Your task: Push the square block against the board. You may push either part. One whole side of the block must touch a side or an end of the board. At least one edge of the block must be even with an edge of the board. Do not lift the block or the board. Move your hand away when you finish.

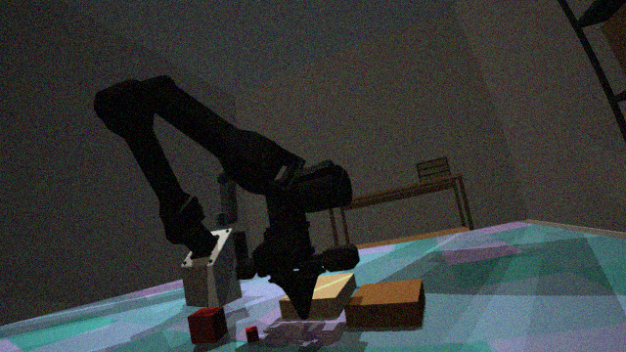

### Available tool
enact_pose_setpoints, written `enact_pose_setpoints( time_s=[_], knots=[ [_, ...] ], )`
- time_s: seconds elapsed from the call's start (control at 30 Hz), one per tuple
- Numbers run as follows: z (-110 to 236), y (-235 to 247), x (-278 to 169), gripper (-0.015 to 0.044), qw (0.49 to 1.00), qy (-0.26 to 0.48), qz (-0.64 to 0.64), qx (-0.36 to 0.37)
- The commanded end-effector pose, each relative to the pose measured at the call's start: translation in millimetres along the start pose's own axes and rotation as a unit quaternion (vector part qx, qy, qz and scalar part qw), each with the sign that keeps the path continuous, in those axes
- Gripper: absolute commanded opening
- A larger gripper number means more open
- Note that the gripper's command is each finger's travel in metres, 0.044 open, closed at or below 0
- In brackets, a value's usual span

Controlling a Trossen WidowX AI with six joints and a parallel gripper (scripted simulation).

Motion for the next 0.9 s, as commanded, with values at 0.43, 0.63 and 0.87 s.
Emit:
enact_pose_setpoints(
  time_s=[0.43, 0.63, 0.87],
  knots=[
    [-1.7, 3.8, -30.0, 0.0000, 1.000, 0.001, 0.002, -0.002],
    [-1.7, 4.5, -39.5, 0.0000, 1.000, 0.001, 0.002, -0.002],
    [-1.7, 4.8, -48.0, 0.0000, 1.000, 0.001, 0.002, -0.002]
  ],
)
Point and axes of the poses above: the point midway between the two fingers, 35 mm back from their tips, its own z axis back along the fingers, its own y axis across the jaws, x = y × z, the point moved 5 cm from there along z, back along the fingers, and after that the axes turned 7 degrees about z, right-handed, at the moved point
